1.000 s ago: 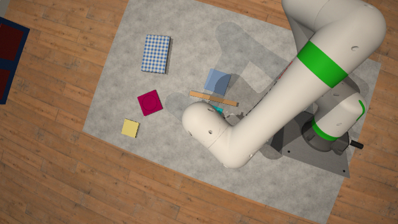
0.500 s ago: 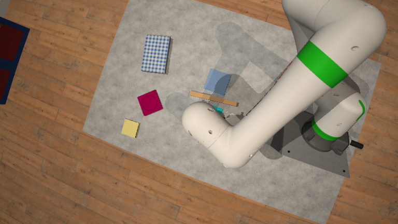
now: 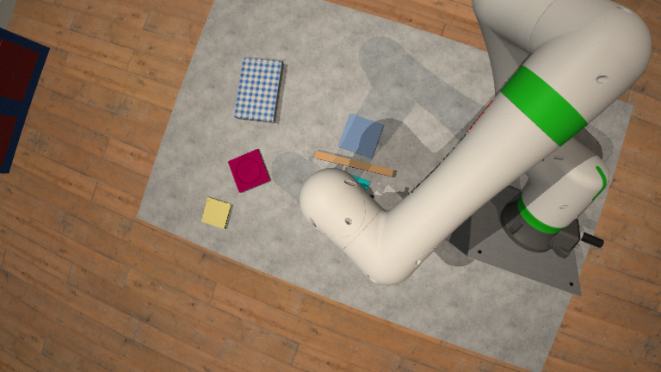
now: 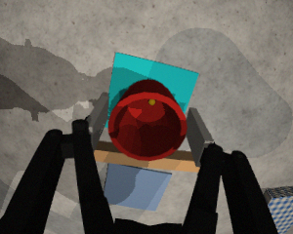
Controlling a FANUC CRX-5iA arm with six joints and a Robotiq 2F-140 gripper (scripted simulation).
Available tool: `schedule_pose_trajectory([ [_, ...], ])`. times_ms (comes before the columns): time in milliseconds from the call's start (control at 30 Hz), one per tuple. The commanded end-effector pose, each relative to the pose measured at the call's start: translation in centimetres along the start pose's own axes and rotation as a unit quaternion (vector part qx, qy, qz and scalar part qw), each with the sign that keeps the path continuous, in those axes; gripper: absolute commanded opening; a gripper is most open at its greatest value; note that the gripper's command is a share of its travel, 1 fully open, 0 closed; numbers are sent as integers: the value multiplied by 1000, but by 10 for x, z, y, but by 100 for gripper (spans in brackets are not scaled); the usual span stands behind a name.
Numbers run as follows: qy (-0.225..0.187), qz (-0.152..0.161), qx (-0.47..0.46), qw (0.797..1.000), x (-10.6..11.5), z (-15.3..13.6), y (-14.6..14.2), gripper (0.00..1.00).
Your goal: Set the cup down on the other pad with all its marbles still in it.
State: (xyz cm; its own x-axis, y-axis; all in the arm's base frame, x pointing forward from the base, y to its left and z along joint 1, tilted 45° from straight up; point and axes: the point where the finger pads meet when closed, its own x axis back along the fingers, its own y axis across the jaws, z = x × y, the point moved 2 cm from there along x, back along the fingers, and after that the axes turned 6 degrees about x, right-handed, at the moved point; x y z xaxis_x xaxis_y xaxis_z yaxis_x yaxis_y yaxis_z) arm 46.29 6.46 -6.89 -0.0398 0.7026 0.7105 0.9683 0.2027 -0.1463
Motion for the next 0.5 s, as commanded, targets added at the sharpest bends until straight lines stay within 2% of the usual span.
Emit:
schedule_pose_trajectory([
  [0, 0, 0, 0, 1000, 4, 0, 0, 59],
  [467, 0, 0, 0, 1000, 52, 0, 0, 59],
])
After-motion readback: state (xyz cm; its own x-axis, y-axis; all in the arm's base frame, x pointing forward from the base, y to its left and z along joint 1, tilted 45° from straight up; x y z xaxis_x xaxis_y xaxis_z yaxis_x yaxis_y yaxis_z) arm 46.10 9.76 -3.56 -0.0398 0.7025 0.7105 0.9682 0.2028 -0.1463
